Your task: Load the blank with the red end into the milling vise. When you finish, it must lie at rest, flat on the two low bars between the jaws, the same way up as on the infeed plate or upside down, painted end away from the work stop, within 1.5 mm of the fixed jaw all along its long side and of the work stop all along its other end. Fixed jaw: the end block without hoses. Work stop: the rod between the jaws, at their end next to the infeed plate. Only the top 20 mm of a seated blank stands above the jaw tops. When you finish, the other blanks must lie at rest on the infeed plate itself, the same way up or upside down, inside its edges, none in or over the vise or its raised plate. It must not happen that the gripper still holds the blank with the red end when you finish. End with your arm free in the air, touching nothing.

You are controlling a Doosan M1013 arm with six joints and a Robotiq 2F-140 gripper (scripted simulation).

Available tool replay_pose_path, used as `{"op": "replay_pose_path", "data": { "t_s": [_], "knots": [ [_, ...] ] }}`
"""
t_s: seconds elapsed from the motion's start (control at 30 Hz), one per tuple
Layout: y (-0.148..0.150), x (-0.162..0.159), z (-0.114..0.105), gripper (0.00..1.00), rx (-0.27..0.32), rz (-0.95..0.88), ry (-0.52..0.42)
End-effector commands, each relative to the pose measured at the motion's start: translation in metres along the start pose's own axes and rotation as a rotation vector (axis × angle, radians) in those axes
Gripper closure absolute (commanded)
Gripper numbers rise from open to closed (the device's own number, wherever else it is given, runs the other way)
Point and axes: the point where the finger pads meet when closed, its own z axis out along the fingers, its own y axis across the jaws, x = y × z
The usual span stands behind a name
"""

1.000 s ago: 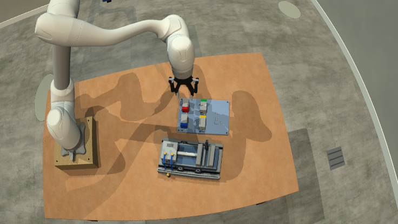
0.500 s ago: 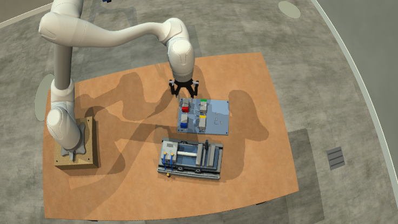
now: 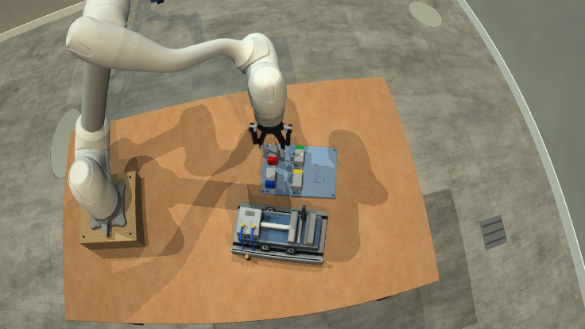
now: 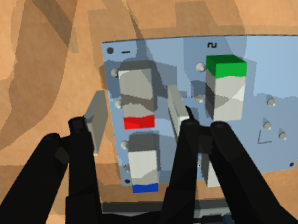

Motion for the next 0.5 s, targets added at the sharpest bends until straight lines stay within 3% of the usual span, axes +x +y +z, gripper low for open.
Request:
{"op": "replay_pose_path", "data": {
  "t_s": [0.0, 0.47],
  "knots": [
    [0.000, 0.000, 0.007, 0.61, 0.000, 0.000, 0.000],
    [0.000, 0.000, 0.020, 0.61, 0.000, 0.000, 0.000]
  ]
}}
